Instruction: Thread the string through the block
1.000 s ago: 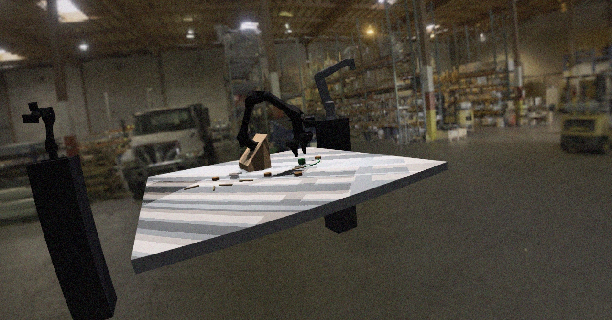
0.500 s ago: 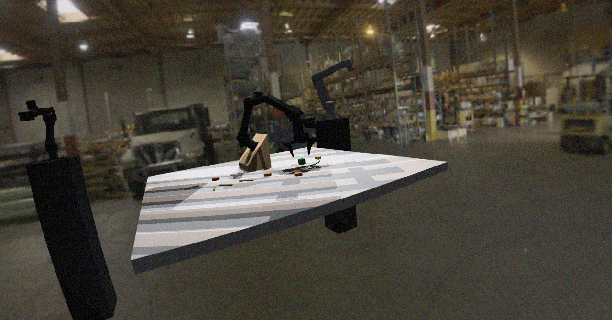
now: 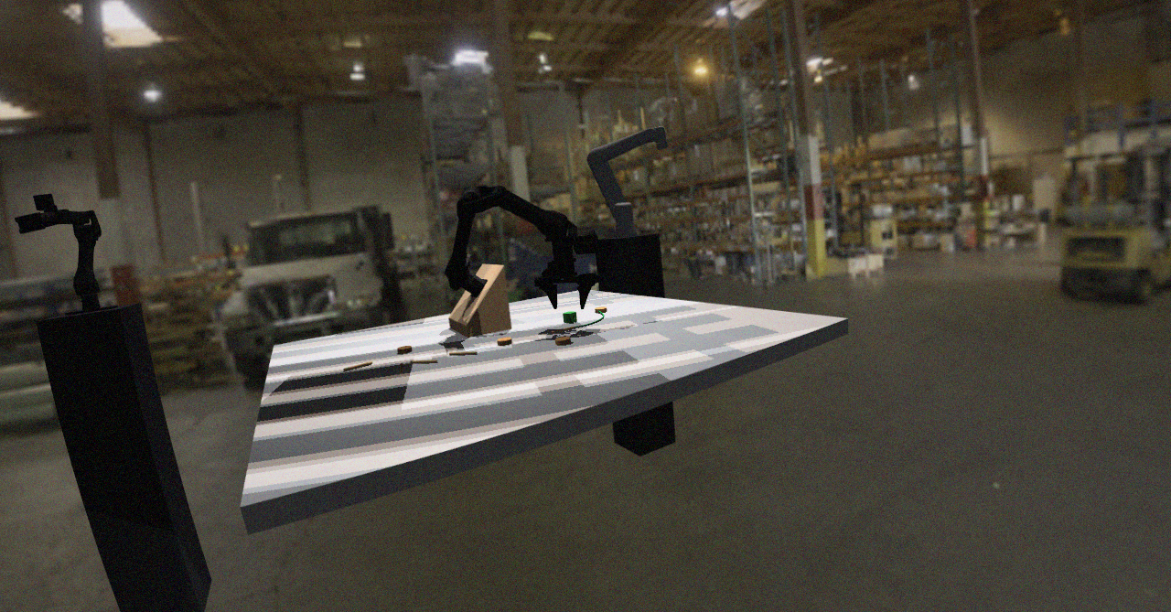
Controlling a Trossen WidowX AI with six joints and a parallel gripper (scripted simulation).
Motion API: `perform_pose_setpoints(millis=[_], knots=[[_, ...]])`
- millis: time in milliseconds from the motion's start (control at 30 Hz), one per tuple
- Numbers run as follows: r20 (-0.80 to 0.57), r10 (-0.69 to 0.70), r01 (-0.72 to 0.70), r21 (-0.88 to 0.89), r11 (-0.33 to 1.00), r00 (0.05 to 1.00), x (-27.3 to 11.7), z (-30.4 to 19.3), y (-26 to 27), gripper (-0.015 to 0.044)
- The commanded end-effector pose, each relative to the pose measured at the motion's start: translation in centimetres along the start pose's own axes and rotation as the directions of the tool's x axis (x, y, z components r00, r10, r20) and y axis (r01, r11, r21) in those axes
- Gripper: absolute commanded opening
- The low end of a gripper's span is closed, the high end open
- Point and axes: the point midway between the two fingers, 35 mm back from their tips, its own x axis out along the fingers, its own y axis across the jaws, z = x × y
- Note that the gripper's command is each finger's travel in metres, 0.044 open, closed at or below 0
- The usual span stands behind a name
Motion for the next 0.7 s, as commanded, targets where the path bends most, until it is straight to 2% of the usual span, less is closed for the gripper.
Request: perform_pose_setpoints(millis=[0,467,667], knots=[[0.012,0.014,-0.018,0.463,0.886,1.000,-0.34,1.36,1.10,0.0440],[0.012,0.014,-0.018,0.463,0.886,1.000,-0.34,1.36,1.10,0.0440],[0.012,0.014,-0.018,0.463,0.886,1.000,-0.34,1.36,1.10,0.0282]])
